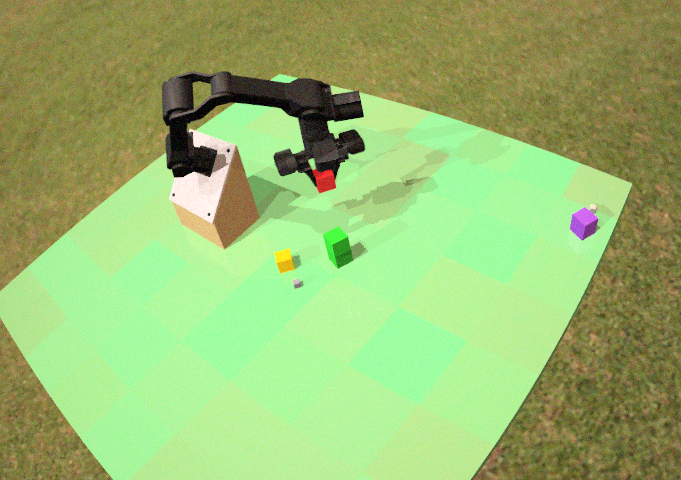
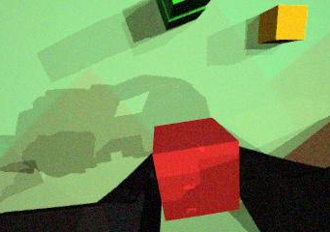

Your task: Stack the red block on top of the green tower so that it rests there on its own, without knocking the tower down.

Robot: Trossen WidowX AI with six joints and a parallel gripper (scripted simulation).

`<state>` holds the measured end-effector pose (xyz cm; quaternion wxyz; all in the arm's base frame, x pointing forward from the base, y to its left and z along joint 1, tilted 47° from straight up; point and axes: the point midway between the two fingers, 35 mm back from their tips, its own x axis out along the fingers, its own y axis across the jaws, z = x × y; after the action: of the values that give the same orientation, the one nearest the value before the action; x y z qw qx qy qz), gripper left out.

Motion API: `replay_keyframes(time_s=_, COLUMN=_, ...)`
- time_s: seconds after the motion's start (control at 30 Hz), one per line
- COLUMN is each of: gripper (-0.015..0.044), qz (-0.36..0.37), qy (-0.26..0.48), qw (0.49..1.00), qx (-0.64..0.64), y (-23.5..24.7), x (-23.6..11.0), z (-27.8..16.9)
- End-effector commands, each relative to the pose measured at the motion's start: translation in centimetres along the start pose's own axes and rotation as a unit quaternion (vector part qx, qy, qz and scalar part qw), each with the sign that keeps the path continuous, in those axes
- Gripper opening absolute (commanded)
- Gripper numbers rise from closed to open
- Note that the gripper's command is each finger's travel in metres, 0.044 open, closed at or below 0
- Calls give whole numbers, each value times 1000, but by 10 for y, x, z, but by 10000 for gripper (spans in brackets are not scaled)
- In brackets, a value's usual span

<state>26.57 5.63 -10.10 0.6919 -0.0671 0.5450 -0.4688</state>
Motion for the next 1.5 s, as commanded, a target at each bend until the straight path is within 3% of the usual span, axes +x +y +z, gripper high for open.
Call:
replay_keyframes(time_s=0.0, gripper=0, qz=11, qy=-4, qw=1000, qx=8, y=1, x=-7, z=27)
replay_keyframes(time_s=0.47, gripper=0, qz=6, qy=-8, qw=1000, qx=10, y=-25, x=-5, z=119)
replay_keyframes(time_s=0.67, gripper=0, qz=6, qy=-8, qw=1000, qx=10, y=-25, x=-4, z=120)
replay_keyframes(time_s=1.07, gripper=0, qz=5, qy=-9, qw=1000, qx=10, y=-23, x=34, z=123)
replay_keyframes(time_s=1.47, gripper=0, qz=5, qy=-9, qw=1000, qx=10, y=-23, x=35, z=123)
